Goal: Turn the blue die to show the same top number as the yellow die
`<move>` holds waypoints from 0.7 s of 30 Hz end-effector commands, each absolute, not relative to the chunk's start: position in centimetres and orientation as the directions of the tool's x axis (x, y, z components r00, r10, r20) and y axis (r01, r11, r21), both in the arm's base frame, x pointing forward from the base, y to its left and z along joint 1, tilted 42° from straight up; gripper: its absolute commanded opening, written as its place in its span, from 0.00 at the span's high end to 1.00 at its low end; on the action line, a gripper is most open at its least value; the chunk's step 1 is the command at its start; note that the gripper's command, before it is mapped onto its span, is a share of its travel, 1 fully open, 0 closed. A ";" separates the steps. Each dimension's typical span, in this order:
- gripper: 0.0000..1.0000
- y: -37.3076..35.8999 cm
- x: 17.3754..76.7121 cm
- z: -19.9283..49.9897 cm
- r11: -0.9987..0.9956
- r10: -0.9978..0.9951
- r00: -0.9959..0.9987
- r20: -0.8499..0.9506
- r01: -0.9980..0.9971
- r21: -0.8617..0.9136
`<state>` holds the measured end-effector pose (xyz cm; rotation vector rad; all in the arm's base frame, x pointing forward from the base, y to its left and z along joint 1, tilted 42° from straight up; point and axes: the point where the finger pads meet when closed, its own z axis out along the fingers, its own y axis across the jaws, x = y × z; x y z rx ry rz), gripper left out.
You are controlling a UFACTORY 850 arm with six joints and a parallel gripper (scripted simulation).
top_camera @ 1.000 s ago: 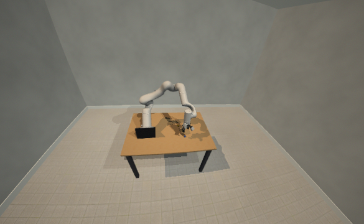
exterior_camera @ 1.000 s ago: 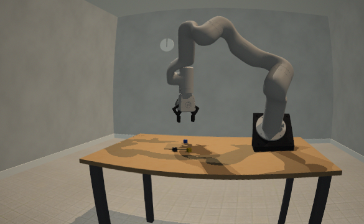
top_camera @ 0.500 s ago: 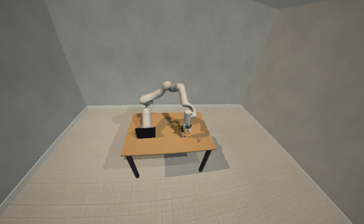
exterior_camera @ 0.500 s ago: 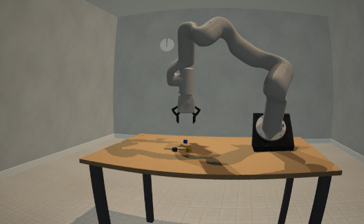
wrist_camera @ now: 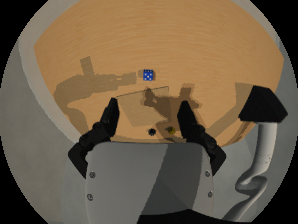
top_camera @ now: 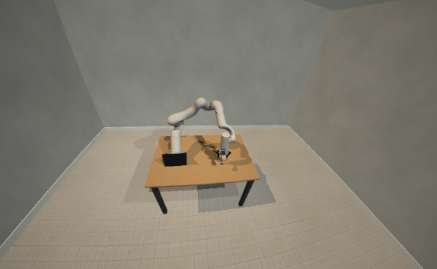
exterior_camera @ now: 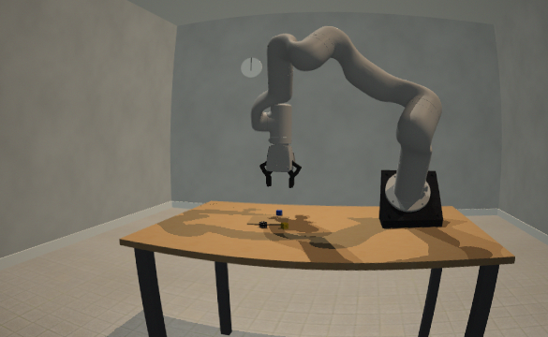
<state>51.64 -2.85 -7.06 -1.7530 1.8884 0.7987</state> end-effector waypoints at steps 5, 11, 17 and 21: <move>0.00 -2.6 51.7 -7.3 0.218 -0.709 -0.359 -0.608 -0.930 0.296; 0.00 -2.5 51.6 -7.5 0.334 -0.662 -0.511 -0.549 -0.856 0.394; 0.00 -2.3 51.6 -7.6 0.402 -0.623 -0.598 -0.504 -0.797 0.450; 0.00 -2.2 51.5 -7.8 0.494 -0.553 -0.715 -0.428 -0.695 0.523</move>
